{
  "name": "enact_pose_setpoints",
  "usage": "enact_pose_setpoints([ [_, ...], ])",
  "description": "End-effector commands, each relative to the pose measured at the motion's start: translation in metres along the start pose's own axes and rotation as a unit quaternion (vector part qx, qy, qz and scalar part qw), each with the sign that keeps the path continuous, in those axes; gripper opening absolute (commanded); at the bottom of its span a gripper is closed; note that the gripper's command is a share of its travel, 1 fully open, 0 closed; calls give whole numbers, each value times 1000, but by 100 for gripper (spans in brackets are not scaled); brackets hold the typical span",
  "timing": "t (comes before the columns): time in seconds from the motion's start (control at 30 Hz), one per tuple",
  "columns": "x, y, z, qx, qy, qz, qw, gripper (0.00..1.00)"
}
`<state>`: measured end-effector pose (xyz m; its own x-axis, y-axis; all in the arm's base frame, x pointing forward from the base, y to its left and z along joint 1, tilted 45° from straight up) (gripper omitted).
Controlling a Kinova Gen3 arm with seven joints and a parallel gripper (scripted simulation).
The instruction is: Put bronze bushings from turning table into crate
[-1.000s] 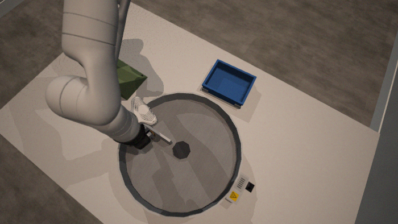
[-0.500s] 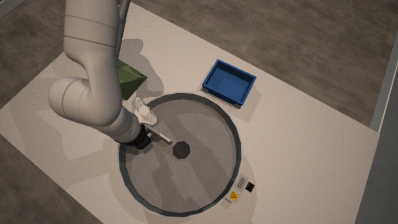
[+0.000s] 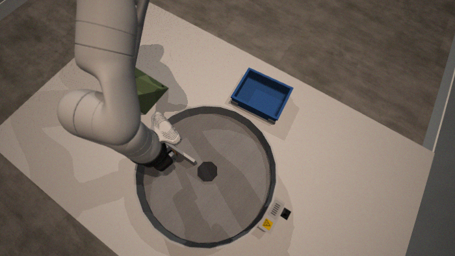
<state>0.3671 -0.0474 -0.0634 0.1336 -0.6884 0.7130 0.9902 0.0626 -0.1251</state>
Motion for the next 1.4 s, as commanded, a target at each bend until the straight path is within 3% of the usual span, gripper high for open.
enact_pose_setpoints([
  [0.0, 0, 0, 0, 0, 0, 0, 1000, 40],
  [1.37, -9, 0, 0, 0, 0, 0, 1000, 40],
])
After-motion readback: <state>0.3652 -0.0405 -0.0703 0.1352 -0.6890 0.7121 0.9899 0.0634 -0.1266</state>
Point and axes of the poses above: the point where the finger pads meet when closed, its own x axis back along the fingers, its own y axis across the jaws, z = x × y, the point moved 2 cm from there along x, back along the fingers, and after that the axes turned 4 degrees about x, right-handed, at the moved point
